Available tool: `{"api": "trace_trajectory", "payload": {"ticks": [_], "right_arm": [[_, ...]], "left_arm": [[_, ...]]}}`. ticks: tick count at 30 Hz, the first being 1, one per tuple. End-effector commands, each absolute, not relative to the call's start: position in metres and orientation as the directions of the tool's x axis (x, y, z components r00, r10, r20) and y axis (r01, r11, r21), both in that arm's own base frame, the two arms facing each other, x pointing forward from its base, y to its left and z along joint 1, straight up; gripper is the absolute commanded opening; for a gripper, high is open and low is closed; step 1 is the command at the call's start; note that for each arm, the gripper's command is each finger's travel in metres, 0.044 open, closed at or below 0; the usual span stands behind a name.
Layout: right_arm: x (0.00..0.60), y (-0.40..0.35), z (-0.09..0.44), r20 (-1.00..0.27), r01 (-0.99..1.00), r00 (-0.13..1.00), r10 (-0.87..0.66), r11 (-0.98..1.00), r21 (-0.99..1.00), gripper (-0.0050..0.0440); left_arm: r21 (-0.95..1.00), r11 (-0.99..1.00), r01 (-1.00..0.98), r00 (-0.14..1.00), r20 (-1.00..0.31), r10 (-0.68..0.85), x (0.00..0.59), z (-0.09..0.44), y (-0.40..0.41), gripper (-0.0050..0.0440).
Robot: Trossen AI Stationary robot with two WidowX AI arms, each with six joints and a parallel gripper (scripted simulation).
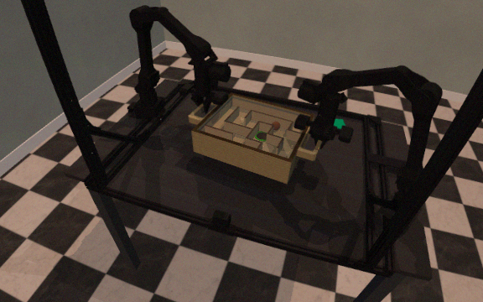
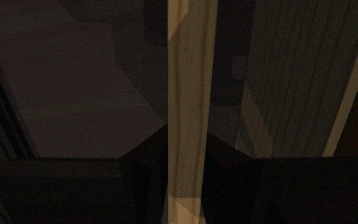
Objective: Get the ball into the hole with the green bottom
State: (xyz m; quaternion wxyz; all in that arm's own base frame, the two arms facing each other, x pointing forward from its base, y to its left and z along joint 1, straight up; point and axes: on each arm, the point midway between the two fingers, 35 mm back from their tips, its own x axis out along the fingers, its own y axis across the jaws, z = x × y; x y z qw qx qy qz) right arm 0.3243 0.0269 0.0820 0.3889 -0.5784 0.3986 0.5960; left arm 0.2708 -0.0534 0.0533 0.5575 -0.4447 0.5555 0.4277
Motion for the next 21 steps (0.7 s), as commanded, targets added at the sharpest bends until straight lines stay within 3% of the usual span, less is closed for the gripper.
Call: {"api": "trace_trajectory", "payload": {"ticks": [1,21], "right_arm": [[0.325,0.0276,0.0812,-1.0,-0.924,-0.01,0.004,-0.382,0.008,0.002],[0.3238,0.0274,0.0749,-1.0,-0.924,0.018,0.009,-0.382,-0.02,0.002]], "left_arm": [[-0.008,0.238,-0.971,0.006,-1.0,-0.009,0.2697,0.0557,-0.0534,0.002],[0.02,0.238,-0.971,-0.02,-1.0,0.003,0.2708,0.0622,-0.0539,0.002]]}}
